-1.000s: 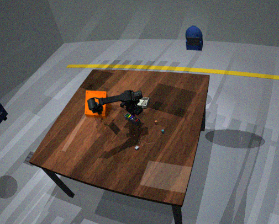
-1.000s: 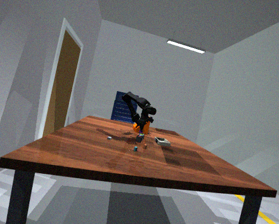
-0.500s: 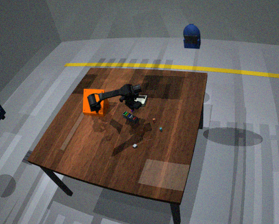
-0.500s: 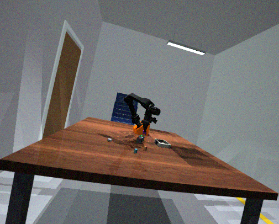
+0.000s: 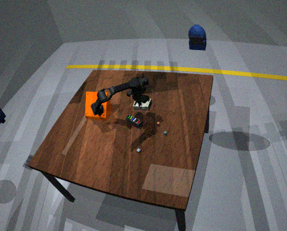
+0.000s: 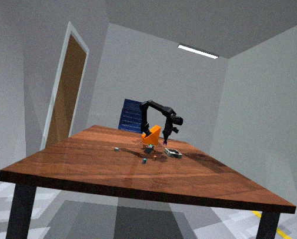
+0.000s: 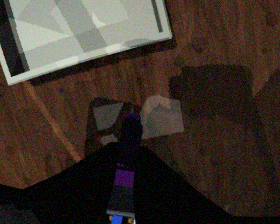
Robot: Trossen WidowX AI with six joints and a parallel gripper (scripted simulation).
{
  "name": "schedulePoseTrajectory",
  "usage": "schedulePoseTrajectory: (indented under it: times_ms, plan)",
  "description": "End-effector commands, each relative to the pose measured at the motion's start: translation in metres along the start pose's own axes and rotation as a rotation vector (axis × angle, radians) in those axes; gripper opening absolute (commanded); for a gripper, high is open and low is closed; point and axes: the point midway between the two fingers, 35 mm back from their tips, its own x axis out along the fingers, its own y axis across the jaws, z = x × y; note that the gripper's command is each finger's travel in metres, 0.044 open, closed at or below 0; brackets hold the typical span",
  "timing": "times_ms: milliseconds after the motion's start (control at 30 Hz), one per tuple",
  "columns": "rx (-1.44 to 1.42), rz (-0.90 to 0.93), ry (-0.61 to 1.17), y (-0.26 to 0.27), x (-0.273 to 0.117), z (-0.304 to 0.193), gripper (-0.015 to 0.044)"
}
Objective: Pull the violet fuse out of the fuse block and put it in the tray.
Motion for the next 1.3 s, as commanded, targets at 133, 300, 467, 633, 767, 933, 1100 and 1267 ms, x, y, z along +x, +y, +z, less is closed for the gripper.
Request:
schedulePoseTrajectory:
  times_ms: [133, 300, 467, 633, 767, 933, 1100, 1267]
  plan:
    - [0.01, 0.002, -0.001, 0.031, 0.002, 0.045, 0.0]
    - [0.012, 0.0, 0.005, 0.053, 0.005, 0.07, 0.0]
    - [0.013, 0.0, 0.007, 0.06, 0.006, 0.076, 0.0]
    - [0.013, -0.001, 0.007, 0.06, 0.01, 0.076, 0.0]
    - [0.013, -0.001, 0.007, 0.06, 0.017, 0.077, 0.0]
    - [0.013, -0.001, 0.007, 0.06, 0.025, 0.077, 0.0]
    - [0.014, -0.001, 0.007, 0.059, 0.033, 0.076, 0.0]
    - [0.014, -0.001, 0.007, 0.06, 0.041, 0.076, 0.0]
